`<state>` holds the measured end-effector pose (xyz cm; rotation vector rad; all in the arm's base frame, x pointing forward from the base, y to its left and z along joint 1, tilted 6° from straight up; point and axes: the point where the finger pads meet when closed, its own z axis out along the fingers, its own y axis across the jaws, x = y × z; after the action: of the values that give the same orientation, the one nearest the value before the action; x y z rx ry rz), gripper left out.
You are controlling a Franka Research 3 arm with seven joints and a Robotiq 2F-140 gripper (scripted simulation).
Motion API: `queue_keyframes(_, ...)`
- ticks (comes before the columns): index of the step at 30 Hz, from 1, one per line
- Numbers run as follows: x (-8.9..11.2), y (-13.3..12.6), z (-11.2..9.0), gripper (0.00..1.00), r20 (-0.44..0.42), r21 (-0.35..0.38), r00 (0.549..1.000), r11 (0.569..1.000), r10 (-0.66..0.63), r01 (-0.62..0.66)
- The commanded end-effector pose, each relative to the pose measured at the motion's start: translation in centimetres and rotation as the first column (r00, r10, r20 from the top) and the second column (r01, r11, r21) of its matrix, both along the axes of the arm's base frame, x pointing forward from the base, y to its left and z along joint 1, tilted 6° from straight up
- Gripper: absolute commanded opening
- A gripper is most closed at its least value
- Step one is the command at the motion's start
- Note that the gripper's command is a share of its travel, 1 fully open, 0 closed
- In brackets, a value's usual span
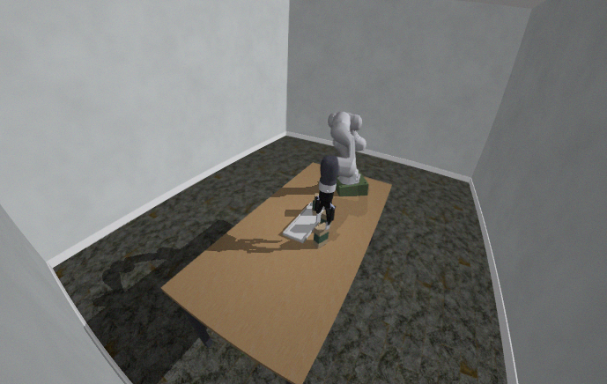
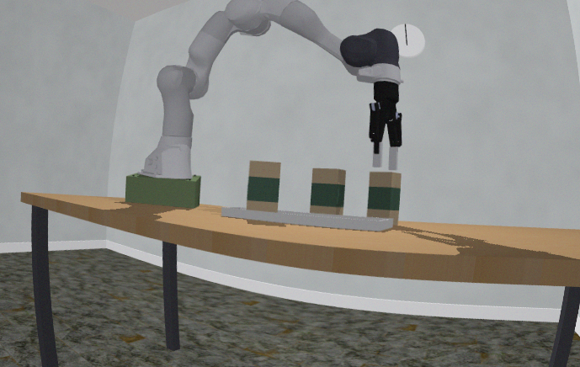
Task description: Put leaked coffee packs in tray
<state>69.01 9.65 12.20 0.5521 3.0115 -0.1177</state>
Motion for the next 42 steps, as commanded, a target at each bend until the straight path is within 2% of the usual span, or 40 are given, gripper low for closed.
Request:
queue_keyframes(1, 0.2, 0.1, -0.1, 0.53, 0.005, 0.003, 1.000, 1.000, -0.007, 0.007)
queue_keyframes(9, 0.2, 0.1, -0.8, 0.53, 0.005, 0.003, 1.000, 1.000, -0.007, 0.007)
queue_keyframes(23, 0.4, -0.2, -4.0, 0.53, 0.005, 0.003, 1.000, 1.000, -0.007, 0.007)
queue_keyframes(33, 0.5, -0.3, -5.5, 0.53, 0.005, 0.003, 1.000, 1.000, -0.007, 0.007)
queue_keyframes(42, 0.6, -0.4, -6.1, 0.53, 0.005, 0.003, 1.000, 1.000, -0.007, 0.007)
